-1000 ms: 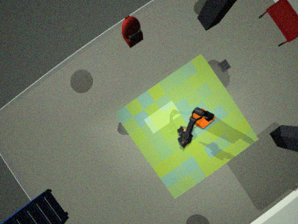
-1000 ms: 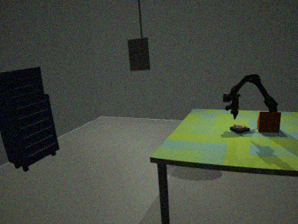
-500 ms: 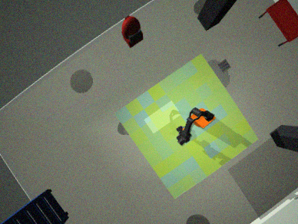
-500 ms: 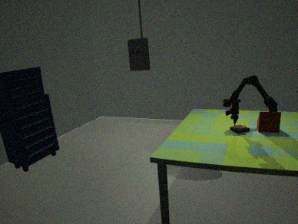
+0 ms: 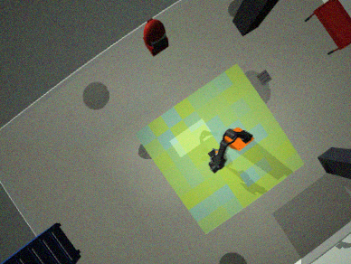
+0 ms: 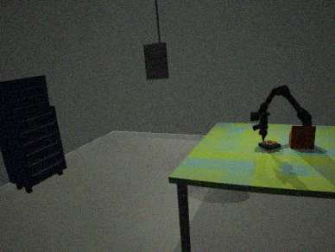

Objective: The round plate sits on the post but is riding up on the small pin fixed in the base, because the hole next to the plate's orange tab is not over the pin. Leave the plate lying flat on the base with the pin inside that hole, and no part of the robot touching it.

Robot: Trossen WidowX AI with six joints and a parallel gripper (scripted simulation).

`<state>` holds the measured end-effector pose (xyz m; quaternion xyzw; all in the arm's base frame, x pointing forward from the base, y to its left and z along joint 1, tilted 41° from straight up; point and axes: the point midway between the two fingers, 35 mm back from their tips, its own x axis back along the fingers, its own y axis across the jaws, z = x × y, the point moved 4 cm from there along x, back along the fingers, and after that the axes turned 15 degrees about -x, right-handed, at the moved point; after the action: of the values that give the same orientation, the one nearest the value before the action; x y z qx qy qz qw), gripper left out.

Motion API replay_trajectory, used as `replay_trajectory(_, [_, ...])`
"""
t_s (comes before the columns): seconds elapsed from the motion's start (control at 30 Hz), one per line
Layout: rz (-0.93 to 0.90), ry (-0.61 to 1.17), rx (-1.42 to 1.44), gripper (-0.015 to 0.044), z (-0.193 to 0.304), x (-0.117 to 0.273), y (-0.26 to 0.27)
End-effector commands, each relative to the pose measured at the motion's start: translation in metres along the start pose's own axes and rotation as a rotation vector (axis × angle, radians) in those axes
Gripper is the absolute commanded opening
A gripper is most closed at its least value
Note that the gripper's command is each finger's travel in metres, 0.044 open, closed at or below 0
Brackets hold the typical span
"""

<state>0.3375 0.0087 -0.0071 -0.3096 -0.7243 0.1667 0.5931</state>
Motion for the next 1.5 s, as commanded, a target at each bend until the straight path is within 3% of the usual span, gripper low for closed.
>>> replay_trajectory(0.0, [0.000, 0.011, 0.003, 0.0000, 0.002, -0.003, 0.005])
replay_trajectory(1.47, [-0.002, 0.011, 0.003, 0.0000, 0.018, -0.002, 0.035])
